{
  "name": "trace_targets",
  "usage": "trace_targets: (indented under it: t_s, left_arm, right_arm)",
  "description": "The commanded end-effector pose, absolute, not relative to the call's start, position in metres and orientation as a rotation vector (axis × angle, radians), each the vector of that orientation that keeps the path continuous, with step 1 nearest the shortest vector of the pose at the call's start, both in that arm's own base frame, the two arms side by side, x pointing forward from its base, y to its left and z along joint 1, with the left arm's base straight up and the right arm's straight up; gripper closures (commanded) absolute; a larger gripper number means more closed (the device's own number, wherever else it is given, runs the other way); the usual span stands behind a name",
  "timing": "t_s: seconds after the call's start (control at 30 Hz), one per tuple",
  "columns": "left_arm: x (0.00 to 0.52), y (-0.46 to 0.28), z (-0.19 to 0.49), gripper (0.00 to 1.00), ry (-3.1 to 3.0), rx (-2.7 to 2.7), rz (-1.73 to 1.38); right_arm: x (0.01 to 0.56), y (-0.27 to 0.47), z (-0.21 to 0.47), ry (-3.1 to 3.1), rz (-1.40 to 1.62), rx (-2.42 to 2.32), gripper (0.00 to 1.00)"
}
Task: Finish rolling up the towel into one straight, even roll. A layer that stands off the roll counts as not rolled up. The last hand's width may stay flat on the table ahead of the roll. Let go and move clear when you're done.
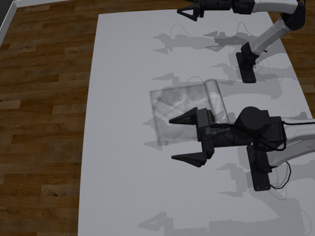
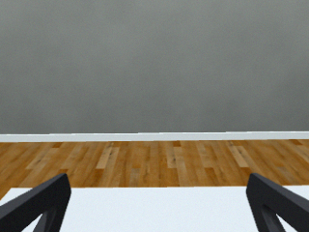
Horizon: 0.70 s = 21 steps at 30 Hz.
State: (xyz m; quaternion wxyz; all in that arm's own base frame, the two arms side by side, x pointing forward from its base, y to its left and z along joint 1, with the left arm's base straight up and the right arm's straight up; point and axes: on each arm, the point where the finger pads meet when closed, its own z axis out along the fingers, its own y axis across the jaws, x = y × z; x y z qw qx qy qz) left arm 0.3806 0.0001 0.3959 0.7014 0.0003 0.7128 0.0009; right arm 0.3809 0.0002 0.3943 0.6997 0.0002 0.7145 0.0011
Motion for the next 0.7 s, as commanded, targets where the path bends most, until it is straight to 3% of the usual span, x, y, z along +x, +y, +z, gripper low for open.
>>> trace_targets:
  t_s: [0.0,0.67]
  left_arm:
    - [0.379,0.000,0.402,0.00,1.571,0.000,0.000]
    - [0.377,-0.002,0.392,0.01,1.592,0.021,-0.001]
  right_arm:
    - [0.379,0.000,0.402,1.571,0.000,0.000,0.00]
    - [0.379,0.002,0.390,1.596,0.007,-0.023,0.01]
